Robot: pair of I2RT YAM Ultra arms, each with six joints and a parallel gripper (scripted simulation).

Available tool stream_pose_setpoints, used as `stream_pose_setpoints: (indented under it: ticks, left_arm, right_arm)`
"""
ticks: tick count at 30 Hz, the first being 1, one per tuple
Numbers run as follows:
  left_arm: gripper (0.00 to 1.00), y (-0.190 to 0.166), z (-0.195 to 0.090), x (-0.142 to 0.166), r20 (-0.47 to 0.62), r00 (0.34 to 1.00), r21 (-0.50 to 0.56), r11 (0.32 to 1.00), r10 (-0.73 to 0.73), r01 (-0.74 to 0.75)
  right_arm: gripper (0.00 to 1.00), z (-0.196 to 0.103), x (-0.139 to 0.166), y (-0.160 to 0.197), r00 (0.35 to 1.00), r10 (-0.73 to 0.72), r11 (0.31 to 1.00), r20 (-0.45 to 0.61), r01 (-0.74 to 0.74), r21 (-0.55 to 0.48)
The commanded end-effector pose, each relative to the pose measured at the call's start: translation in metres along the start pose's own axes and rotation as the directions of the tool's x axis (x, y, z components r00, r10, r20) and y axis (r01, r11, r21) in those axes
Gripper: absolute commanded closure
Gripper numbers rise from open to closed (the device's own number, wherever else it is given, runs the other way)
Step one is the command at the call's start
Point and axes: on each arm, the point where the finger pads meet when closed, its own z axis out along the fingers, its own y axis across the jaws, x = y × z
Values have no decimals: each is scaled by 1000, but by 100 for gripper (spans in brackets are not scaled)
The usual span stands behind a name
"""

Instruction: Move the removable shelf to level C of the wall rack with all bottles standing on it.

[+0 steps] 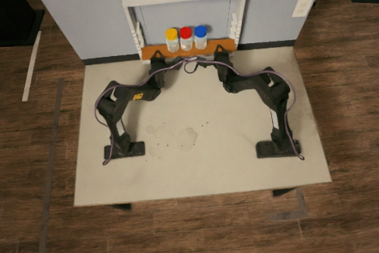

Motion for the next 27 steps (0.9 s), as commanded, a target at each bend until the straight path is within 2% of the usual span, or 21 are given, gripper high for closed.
stream_pose_setpoints:
  ticks: [1, 27]
  left_arm:
    - [100, 44, -13, 0, 3, 1000, -118, 993, -23, 23]
    - [100, 35, -40, 0, 3, 1000, -118, 993, -23, 23]
  right_arm:
    - [100, -13, 1, -49, 1000, 23, 992, -2, -22, 125]
    - [100, -40, 0, -41, 1000, 23, 992, -2, -22, 125]
